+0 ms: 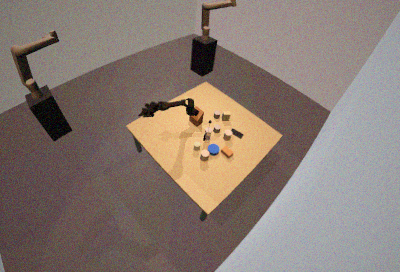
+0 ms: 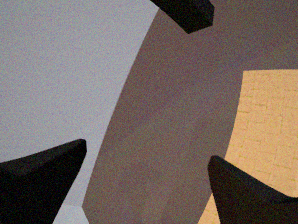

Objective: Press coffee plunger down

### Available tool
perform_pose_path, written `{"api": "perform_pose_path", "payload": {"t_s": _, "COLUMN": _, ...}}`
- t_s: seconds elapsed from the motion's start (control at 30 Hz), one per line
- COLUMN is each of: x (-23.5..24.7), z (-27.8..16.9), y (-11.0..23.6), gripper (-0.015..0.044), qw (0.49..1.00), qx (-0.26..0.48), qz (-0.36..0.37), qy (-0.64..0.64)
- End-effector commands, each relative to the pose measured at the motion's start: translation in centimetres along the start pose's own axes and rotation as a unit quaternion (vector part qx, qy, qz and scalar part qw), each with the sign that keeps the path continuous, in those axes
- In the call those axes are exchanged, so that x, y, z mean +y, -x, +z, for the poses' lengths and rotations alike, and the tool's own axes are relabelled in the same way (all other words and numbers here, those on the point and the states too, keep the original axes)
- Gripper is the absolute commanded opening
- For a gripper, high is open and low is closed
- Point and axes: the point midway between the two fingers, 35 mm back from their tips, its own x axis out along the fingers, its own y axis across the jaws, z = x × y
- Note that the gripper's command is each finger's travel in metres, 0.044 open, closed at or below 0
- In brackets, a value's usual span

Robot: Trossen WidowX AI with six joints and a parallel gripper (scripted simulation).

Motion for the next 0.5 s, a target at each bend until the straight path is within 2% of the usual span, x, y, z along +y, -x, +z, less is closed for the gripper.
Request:
{"api": "perform_pose_path", "payload": {"t_s": 0.0, "x": -0.1, "z": -0.2, "y": -0.1, "gripper": 0.0426, "qw": 1.0, "qx": 0.002, "qz": -0.002, "qy": -0.001}}
{"api": "perform_pose_path", "payload": {"t_s": 0.23, "x": -2.4, "z": -3.9, "y": -1.1, "gripper": 0.044, "qw": 0.998, "qx": 0.045, "qz": -0.042, "qy": -0.018}}
{"api": "perform_pose_path", "payload": {"t_s": 0.47, "x": -6.7, "z": -12.3, "y": -1.1, "gripper": 0.044, "qw": 0.983, "qx": 0.138, "qz": -0.123, "qy": -0.02}}
